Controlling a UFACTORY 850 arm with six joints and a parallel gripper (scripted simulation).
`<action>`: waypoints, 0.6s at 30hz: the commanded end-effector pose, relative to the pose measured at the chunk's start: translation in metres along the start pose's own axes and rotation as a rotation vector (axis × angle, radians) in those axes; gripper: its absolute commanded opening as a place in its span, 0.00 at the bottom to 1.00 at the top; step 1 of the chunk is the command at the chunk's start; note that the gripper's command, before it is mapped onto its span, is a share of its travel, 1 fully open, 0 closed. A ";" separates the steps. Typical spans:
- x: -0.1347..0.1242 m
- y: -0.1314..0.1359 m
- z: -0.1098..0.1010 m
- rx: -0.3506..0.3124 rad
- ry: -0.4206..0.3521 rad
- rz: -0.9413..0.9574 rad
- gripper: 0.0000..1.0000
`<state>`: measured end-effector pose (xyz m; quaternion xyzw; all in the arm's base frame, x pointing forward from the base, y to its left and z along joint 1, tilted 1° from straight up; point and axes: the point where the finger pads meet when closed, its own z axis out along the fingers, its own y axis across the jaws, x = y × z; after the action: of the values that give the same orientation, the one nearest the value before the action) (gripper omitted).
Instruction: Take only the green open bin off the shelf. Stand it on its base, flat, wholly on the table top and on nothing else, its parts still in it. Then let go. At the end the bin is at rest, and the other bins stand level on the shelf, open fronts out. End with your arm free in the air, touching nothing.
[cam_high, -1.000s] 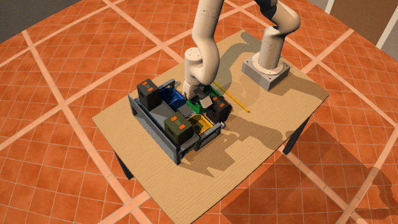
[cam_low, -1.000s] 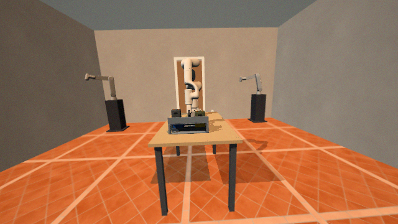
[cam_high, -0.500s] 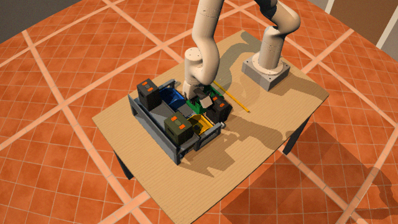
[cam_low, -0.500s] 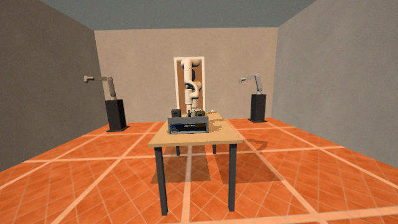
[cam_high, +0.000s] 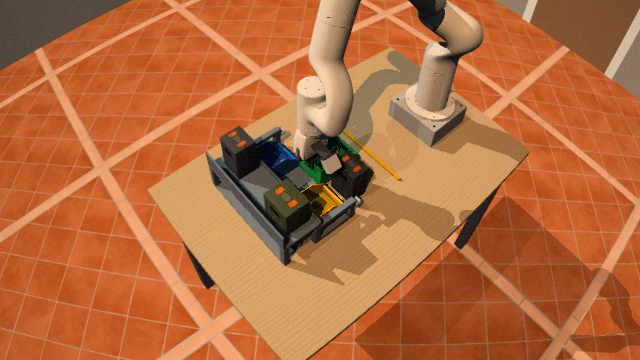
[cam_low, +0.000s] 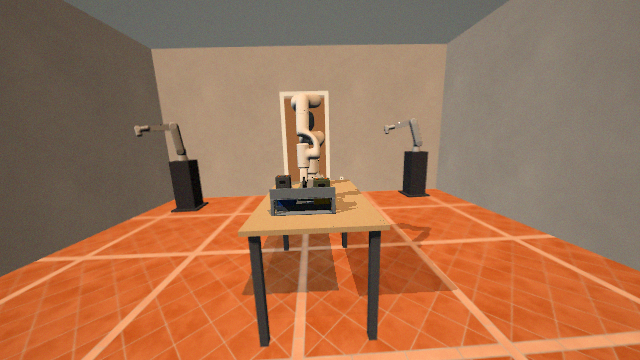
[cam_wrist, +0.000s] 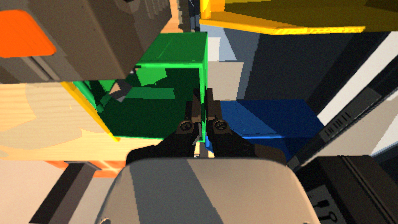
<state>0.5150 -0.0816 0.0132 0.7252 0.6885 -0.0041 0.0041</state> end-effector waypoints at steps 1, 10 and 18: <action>0.000 0.001 -0.001 -0.002 0.000 0.000 0.00; 0.000 0.001 -0.001 -0.002 0.000 0.000 0.00; 0.000 0.001 -0.001 -0.002 0.000 0.000 0.00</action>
<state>0.5150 -0.0816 0.0132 0.7252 0.6885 -0.0041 0.0041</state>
